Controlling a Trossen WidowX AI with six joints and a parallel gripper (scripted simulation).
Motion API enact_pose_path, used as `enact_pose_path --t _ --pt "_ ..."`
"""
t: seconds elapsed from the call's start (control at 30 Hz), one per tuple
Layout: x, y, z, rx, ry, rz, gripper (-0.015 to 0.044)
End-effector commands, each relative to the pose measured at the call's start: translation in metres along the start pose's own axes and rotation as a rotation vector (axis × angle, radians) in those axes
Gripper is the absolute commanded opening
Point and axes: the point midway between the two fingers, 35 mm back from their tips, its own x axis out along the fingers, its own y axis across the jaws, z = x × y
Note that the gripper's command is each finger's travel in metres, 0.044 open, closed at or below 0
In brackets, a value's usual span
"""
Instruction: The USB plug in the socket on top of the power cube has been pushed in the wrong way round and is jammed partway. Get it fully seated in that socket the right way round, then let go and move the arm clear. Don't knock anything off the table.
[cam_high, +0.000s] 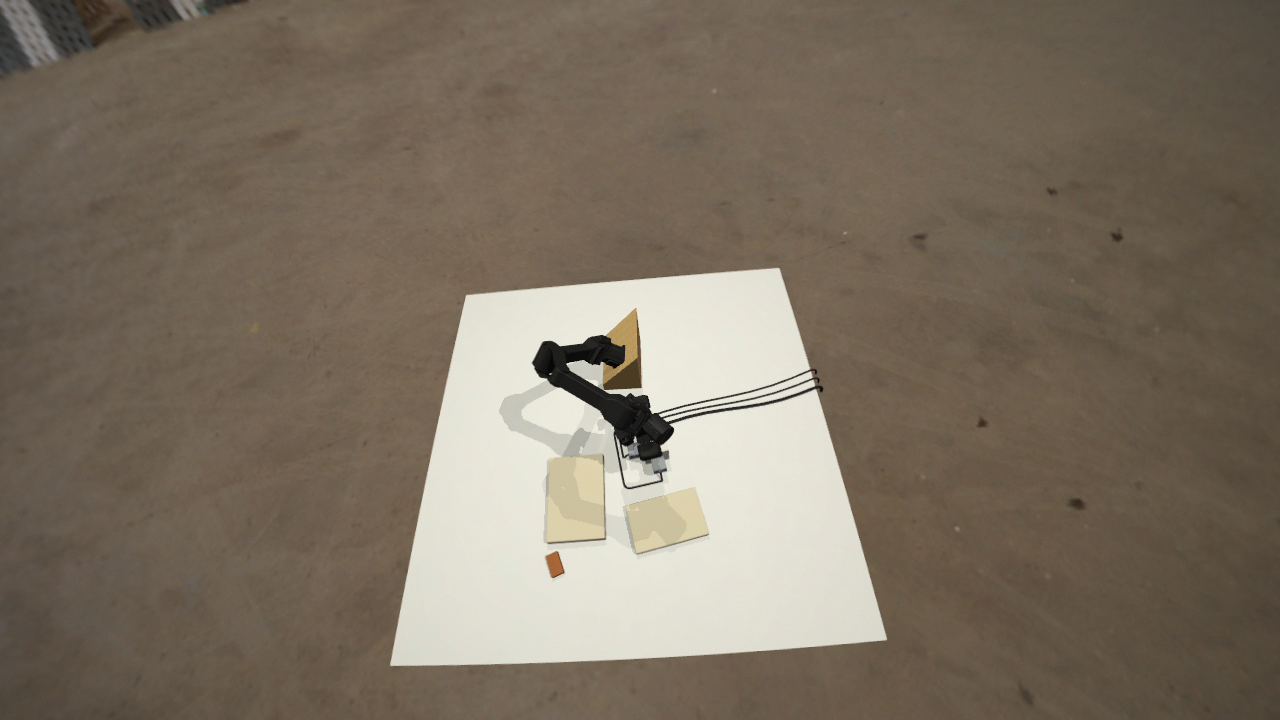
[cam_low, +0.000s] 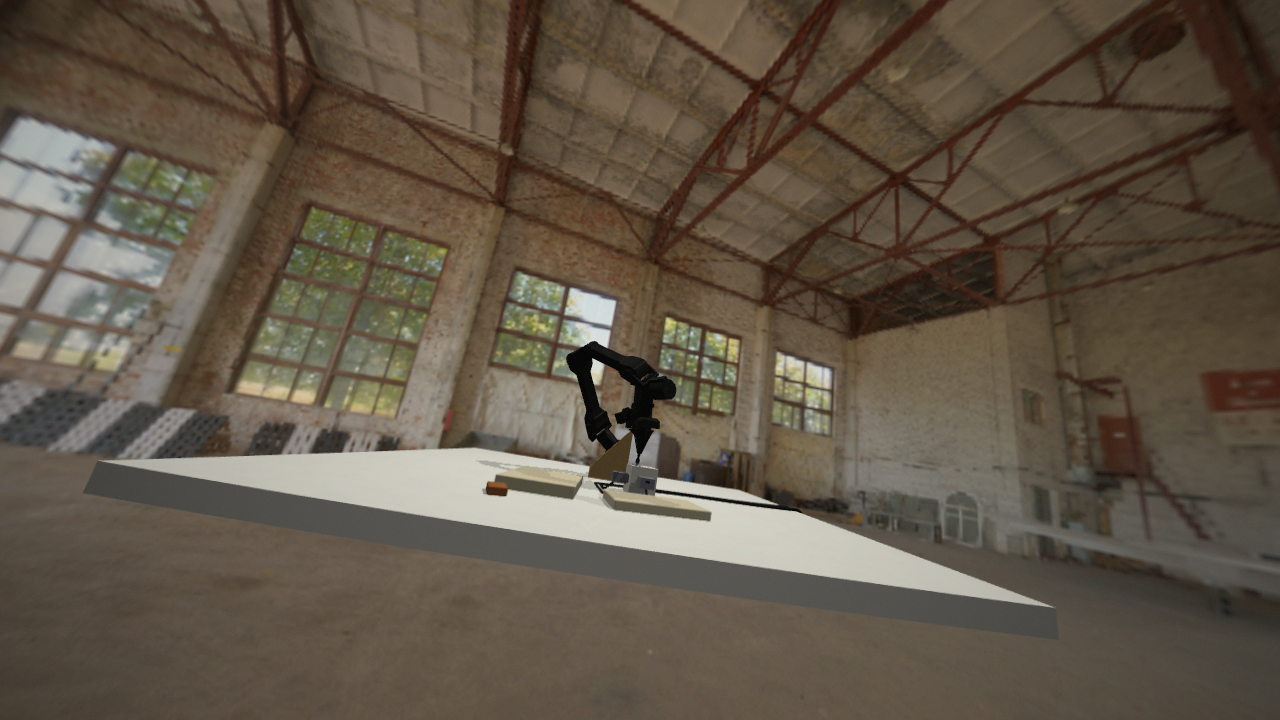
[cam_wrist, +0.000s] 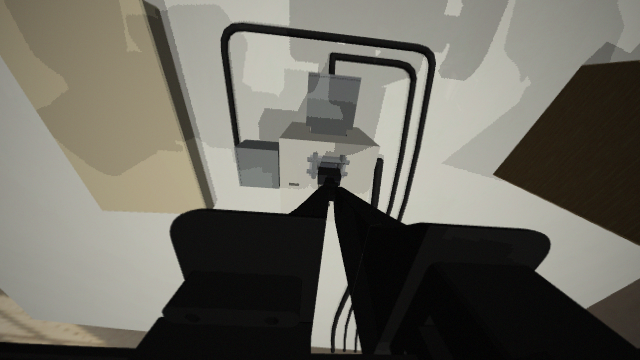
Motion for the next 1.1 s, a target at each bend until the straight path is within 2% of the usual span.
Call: enact_pose_path --t 0.0,1.07 --pt "0.0009 0.0002 0.0005 -0.003 -0.004 0.003 0.0" --pt "0.0047 0.0002 0.0008 -0.003 -0.004 0.003 0.0"
